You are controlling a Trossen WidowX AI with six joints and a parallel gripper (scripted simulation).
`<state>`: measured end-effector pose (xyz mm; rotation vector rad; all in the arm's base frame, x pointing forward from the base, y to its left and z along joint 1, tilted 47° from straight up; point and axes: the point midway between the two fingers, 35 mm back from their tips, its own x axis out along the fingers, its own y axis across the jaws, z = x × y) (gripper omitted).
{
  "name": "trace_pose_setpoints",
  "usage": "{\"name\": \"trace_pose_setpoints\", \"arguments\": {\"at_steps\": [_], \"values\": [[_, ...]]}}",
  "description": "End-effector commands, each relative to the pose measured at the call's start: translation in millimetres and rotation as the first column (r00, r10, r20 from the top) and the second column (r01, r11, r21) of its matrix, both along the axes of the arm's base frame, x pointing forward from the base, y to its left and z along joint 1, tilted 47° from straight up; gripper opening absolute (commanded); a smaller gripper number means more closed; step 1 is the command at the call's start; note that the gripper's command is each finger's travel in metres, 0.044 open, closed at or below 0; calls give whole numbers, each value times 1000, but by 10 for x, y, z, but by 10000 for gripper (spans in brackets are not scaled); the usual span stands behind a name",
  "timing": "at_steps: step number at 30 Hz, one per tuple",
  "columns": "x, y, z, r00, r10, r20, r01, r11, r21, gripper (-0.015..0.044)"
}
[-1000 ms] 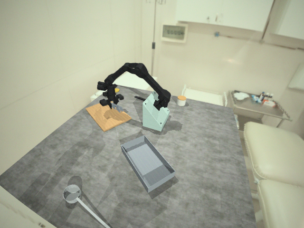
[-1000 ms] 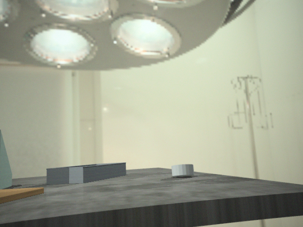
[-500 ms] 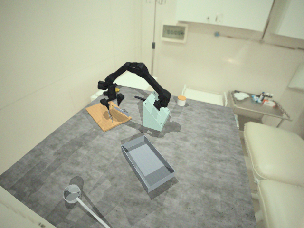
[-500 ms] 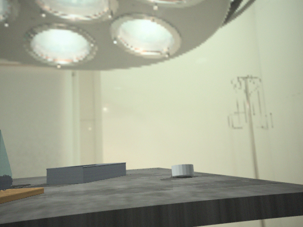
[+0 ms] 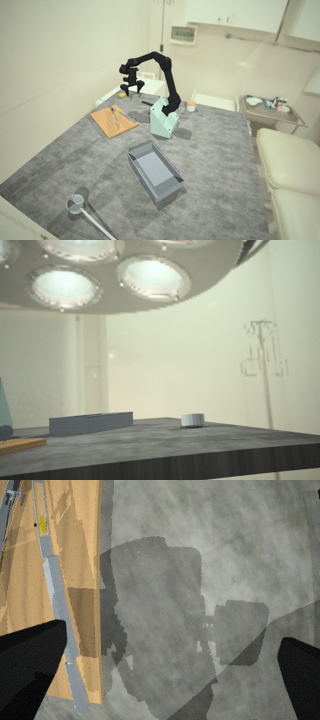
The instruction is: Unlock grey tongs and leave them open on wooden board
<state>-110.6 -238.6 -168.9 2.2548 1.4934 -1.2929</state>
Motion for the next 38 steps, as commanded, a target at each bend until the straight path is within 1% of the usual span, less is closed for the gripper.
{"name": "trace_pose_setpoints", "arguments": {"at_steps": [1, 5, 10, 38], "values": [[7, 49, 36, 1000, 22, 12, -23, 1000, 21, 440], [-10, -38, 116, 1000, 18, 10, -19, 1000, 17, 440], [-54, -300, 404, 1000, 5, 6, -5, 1000, 7, 440], [-54, -300, 404, 1000, 5, 6, -5, 1000, 7, 440]]}}
